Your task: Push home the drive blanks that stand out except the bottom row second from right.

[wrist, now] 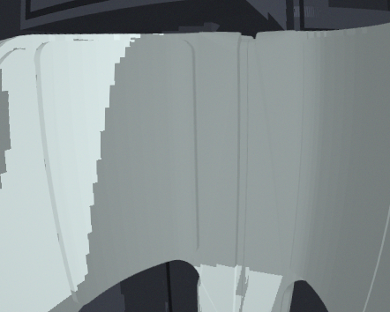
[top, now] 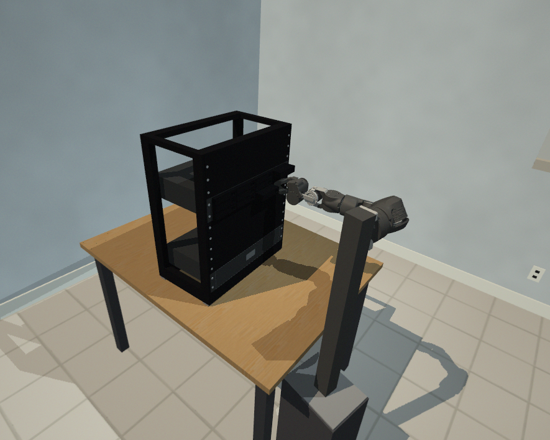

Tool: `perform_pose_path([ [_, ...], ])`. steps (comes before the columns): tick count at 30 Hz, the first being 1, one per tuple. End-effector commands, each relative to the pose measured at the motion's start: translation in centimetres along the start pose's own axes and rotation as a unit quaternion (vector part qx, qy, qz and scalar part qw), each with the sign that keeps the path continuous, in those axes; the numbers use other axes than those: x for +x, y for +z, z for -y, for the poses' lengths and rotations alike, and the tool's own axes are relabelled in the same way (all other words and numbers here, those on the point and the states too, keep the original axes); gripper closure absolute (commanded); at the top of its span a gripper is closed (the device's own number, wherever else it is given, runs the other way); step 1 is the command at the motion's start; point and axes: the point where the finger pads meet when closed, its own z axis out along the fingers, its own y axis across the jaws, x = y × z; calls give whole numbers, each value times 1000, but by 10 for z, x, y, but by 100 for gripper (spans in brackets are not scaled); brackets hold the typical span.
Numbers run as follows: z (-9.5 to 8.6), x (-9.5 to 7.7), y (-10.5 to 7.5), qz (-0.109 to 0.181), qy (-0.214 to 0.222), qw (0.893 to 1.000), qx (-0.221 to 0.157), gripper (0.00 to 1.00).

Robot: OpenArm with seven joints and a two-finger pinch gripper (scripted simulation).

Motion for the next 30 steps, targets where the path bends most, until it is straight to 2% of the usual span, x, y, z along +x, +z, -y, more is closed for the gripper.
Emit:
perform_pose_path([
  [1,5,-9,-7,13,0,1000,9,100],
  [7,4,-8,-43,13,0,1000,9,100],
  [9,4,-8,-43,13,0,1000,9,100],
  [13,4,-7,-68,13,0,1000,9,100],
  [17,3,-6,-86,13,0,1000,9,100],
  [22,3,-6,-96,13,0,1000,9,100],
  [28,3,-7,-97,14,0,1000,9,100],
  [30,-2,-8,-97,13,0,1000,9,100],
])
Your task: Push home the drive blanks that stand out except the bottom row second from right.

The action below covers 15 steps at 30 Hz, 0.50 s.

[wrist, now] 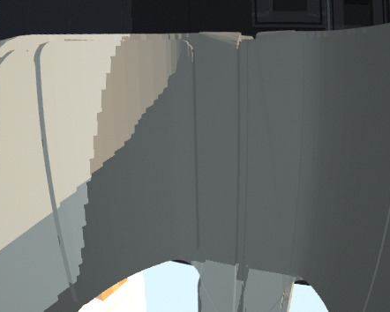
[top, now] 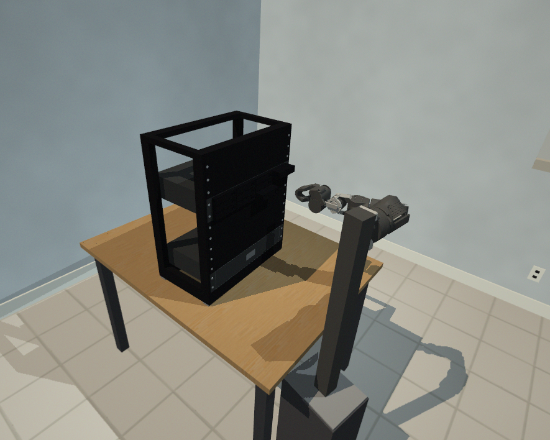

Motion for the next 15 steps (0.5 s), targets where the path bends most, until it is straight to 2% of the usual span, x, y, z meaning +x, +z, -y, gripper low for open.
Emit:
perform_pose_path([
  [1,-12,-4,0,2,1,1000,-6,100],
  [5,-45,-16,-5,2,1,1000,-5,100],
  [7,-54,-20,-6,3,1,1000,-5,100],
  [15,-55,-21,-3,4,1,1000,-4,100],
])
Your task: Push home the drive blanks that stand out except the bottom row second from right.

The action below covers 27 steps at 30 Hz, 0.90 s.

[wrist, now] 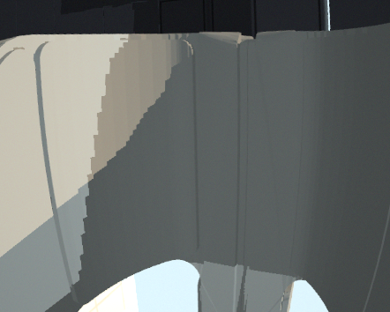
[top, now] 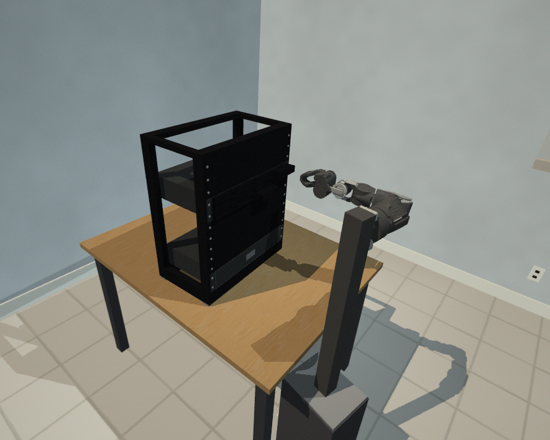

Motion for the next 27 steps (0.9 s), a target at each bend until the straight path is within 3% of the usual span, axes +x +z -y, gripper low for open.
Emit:
perform_pose_path([
  [1,1,2,3,-3,-2,1000,4,100],
  [13,2,2,61,-3,-1,1000,5,100],
  [27,1,3,63,-4,-2,1000,4,100],
])
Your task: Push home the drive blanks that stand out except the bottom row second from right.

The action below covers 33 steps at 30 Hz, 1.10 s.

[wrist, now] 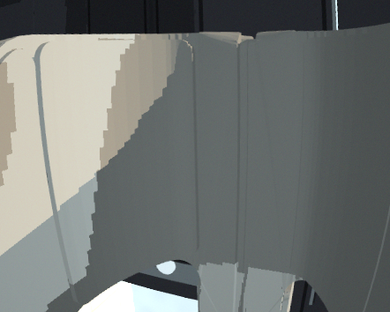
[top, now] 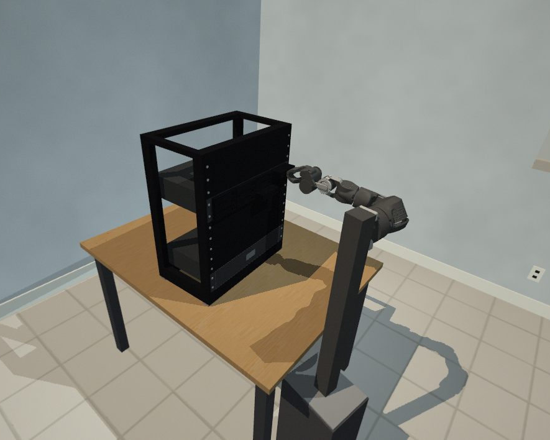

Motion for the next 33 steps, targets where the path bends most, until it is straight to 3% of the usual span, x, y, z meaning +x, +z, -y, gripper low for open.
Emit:
perform_pose_path([
  [1,-1,2,0,-3,-2,1000,1,100],
  [33,3,4,7,-2,-1,1000,2,100],
])
